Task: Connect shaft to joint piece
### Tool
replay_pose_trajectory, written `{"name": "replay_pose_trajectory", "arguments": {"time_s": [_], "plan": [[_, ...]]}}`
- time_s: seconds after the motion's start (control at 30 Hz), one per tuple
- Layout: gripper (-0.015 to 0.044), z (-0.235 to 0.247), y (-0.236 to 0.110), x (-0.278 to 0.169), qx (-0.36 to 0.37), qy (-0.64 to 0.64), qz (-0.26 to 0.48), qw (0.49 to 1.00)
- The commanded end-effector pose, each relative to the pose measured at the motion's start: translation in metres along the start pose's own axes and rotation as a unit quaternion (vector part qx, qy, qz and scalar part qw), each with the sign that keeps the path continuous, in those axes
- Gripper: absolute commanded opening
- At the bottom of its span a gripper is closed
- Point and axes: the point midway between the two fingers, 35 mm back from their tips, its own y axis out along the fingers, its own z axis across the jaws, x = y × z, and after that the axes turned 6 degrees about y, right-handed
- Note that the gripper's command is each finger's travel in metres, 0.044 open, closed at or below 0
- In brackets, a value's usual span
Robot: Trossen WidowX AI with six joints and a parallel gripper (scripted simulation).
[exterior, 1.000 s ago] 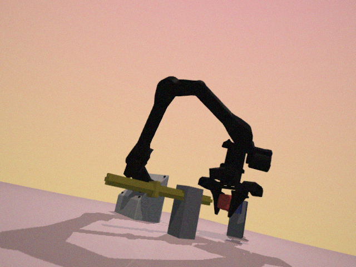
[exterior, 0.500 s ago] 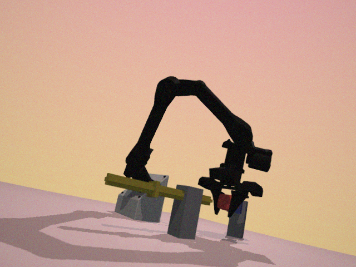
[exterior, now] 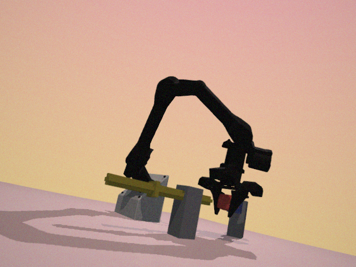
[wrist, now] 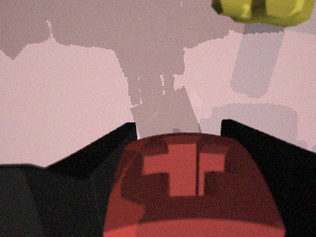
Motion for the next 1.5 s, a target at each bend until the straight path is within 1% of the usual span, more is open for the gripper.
{"name": "replay_pose_trajectory", "arguments": {"time_s": [0.0,1.07,1.1,1.13,1.3,1.47], "plan": [[0.0182,0.0,0.0002,0.0004,0.001,-0.002,-0.001,1.0],[0.0182,0.0,0.0002,0.0004,0.001,-0.002,-0.001,1.0],[0.0156,0.0,0.0,0.0,0.0,0.0,0.0,1.0],[0.0147,0.0,0.0,0.0,0.0,0.0,0.0,1.0],[0.0147,0.0,0.0,0.0,0.0,0.0,0.0,1.0],[0.0016,0.0,0.0,0.0,0.0,0.0,0.0,1.0]]}}
